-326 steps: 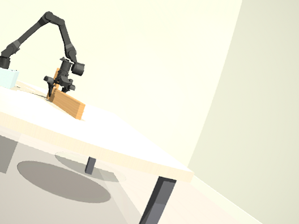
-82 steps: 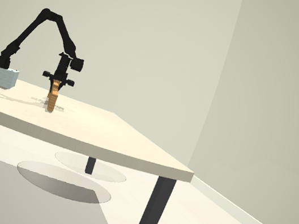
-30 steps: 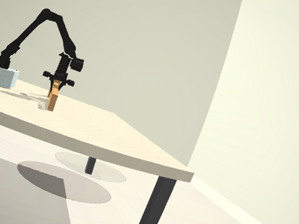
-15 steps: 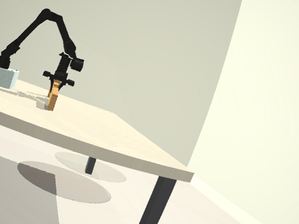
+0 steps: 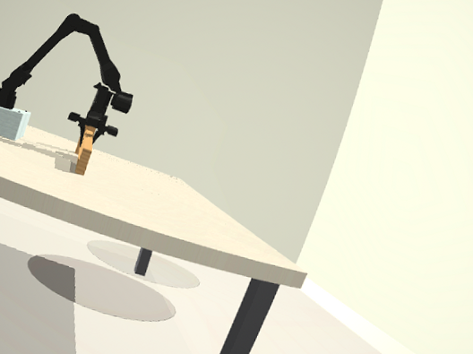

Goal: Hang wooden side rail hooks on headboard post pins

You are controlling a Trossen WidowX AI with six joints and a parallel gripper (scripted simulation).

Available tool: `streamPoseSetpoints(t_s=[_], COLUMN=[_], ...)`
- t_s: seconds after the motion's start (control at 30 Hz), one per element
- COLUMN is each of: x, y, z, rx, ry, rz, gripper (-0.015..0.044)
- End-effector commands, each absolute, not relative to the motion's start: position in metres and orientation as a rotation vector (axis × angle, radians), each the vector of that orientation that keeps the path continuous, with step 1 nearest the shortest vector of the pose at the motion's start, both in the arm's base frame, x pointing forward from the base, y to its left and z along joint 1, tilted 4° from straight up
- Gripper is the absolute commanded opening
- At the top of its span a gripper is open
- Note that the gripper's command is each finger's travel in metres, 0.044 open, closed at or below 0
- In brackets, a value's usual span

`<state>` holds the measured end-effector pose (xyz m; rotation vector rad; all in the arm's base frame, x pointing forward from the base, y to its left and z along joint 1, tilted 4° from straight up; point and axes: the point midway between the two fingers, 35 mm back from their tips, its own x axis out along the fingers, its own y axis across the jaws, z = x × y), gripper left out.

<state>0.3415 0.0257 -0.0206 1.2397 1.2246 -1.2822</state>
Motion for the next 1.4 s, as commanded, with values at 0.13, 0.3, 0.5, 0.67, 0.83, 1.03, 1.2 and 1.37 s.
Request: streamPoseSetpoints(t_s=[0.13,0.3,0.5,0.67,0.83,1.03,1.2,1.37], x=[0.3422,0.3417,0.3413,0.3420,0.3426,0.3434,0.3439,0.3439], y=[0.0273,0.0279,0.0286,0.0291,0.0297,0.0303,0.0309,0.0314], z=[-0.0204,-0.0203,-0.0197,-0.0191,-0.0185,-0.0180,-0.0185,-0.0191], rx=[1.245,1.245,1.245,1.245,1.245,1.245,1.245,1.245], ry=[1.220,1.221,1.221,1.221,1.221,1.221,1.221,1.221], rz=[-1.277,-1.277,-1.277,-1.277,-1.277,-1.277,-1.277,-1.277], gripper=[0.0000,0.0000,0.0000,0.0000,0.0000,0.0000,0.0000,0.0000])
